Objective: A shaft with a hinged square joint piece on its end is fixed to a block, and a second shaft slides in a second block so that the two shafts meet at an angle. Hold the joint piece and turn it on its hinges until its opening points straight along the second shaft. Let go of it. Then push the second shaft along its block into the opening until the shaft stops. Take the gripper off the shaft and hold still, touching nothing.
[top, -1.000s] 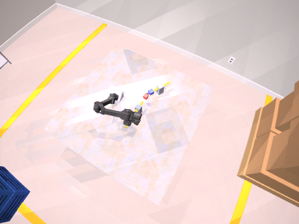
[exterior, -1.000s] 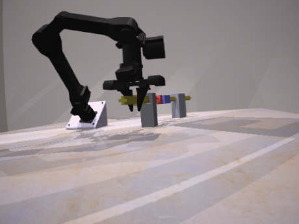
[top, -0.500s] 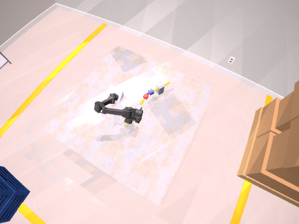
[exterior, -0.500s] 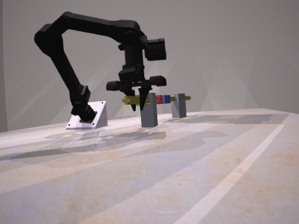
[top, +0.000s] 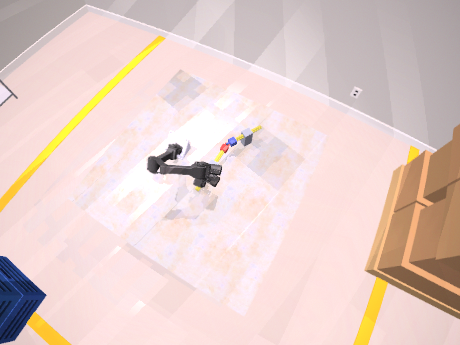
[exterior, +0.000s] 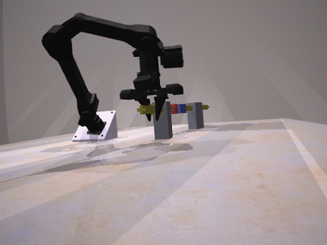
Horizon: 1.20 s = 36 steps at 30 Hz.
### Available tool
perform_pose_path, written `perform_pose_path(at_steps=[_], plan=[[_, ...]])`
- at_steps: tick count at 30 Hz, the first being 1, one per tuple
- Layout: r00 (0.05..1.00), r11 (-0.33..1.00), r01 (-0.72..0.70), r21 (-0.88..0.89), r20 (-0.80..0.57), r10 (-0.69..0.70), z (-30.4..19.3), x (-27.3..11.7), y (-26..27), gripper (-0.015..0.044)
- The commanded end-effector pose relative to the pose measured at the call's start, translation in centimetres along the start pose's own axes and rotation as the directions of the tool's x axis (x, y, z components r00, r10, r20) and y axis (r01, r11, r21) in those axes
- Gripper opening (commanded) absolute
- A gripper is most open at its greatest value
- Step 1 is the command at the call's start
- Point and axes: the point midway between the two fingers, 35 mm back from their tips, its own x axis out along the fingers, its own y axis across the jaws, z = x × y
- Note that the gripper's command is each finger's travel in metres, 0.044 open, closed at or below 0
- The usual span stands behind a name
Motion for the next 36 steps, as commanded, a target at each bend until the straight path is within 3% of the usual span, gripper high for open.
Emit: perform_pose_path(at_steps=[1, 35, 36], plan=[[1.0, 1.0, 0.001, -0.002, 0.0, -0.001, -0.8, 0.1, 0.0, 0.0], [1.0, 1.0, -0.001, 0.001, 0.0, 0.001, -3.5, 0.0, 0.0, 0.0], [1.0, 1.0, -0.001, 0.001, 0.0, 0.001, -3.5, 0.0, 0.0, 0.0026]])
